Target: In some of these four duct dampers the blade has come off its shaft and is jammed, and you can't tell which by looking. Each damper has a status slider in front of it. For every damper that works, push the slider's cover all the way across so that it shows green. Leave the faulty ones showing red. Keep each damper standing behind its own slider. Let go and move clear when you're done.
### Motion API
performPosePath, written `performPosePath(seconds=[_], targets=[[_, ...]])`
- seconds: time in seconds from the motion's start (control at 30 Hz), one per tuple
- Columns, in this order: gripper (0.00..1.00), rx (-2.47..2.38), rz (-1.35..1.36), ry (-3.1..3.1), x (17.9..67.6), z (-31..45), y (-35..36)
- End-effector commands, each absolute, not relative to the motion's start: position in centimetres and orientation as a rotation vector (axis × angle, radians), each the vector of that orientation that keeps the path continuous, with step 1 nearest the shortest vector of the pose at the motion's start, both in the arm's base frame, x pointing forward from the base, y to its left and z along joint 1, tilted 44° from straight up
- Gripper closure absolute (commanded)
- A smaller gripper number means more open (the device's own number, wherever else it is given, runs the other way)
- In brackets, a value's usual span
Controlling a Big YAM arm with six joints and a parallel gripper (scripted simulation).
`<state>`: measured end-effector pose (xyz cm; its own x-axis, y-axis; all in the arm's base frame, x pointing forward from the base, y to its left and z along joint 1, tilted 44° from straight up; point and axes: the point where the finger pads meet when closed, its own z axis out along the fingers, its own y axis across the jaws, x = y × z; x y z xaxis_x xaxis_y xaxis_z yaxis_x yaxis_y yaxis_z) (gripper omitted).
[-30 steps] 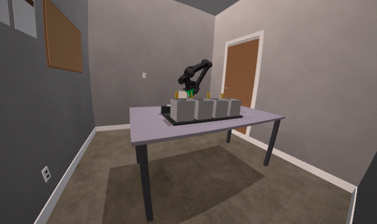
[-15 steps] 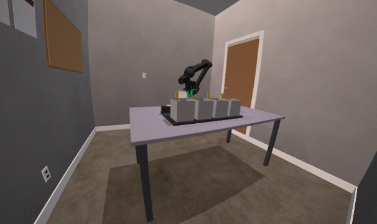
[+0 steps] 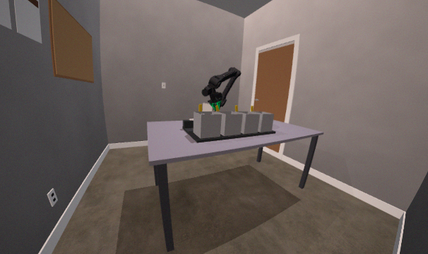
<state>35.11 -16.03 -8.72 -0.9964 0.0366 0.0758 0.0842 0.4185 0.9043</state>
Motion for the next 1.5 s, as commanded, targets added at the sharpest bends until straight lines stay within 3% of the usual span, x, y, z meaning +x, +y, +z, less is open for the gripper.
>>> performPosePath(seconds=[0.0, 1.23, 1.47], targets=[[0.64, -0.078, -1.656, -2.654, 36.3, -8.2, -17.3], [0.64, -0.105, -1.658, -2.654, 35.8, -5.9, -24.1], [0.64, -0.079, -1.661, -2.627, 35.9, -6.1, -22.8]])
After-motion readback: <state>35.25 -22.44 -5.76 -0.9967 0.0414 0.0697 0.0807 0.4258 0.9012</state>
